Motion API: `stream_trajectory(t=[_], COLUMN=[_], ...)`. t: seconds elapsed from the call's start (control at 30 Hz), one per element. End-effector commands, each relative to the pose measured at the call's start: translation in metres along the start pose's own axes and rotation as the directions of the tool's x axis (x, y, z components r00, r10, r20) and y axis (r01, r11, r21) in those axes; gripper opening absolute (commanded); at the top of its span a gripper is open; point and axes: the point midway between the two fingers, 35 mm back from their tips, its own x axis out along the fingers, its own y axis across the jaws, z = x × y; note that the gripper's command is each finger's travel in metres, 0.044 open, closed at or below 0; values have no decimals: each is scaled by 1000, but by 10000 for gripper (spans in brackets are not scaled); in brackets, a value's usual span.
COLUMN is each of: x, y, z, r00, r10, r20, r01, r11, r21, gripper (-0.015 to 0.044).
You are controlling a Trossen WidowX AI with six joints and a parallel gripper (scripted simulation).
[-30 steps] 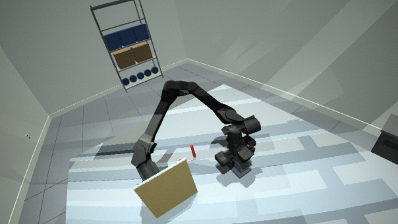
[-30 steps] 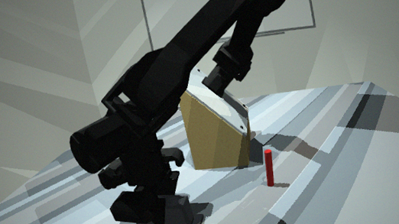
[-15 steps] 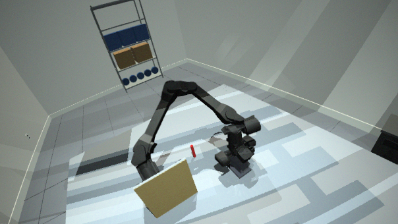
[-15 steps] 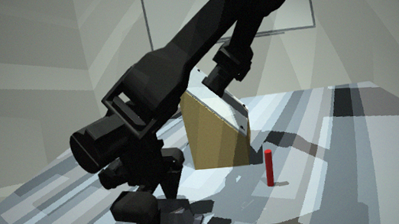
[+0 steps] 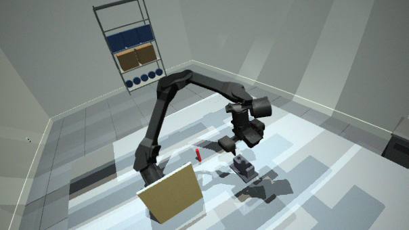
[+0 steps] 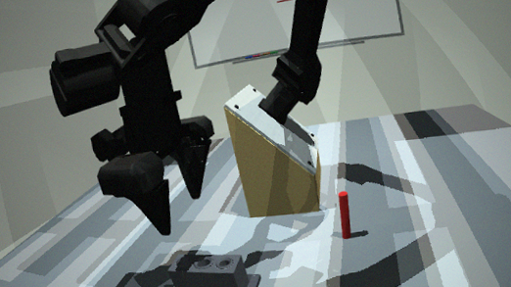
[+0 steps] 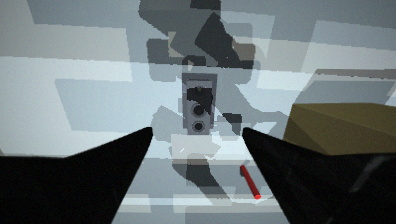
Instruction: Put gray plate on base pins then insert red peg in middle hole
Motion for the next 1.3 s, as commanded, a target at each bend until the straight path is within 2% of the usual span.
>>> stream_trajectory(t=[0.0,0.1,0.3,0.5,0.67,0.93,1.03,1.27], x=[-7,-8,-14,-13,-6,-3,21,37], y=[-2,-4,-30,-77,-125,-132,-132,-133], z=[-2,-11,-85,-146,-180,-185,-185,-187], r00=[1000,1000,1000,1000,1000,1000,1000,1000], r10=[-15,-15,-15,-16,-19,-20,-20,-20], r20=[0,1,7,4,-6,-7,-8,-9], r01=[15,15,16,16,14,14,13,13], r11=[1000,1000,982,934,875,865,865,865], r21=[-8,-26,-191,-357,-484,-501,-501,-501], gripper=[440,440,440,440,440,440,440,440])
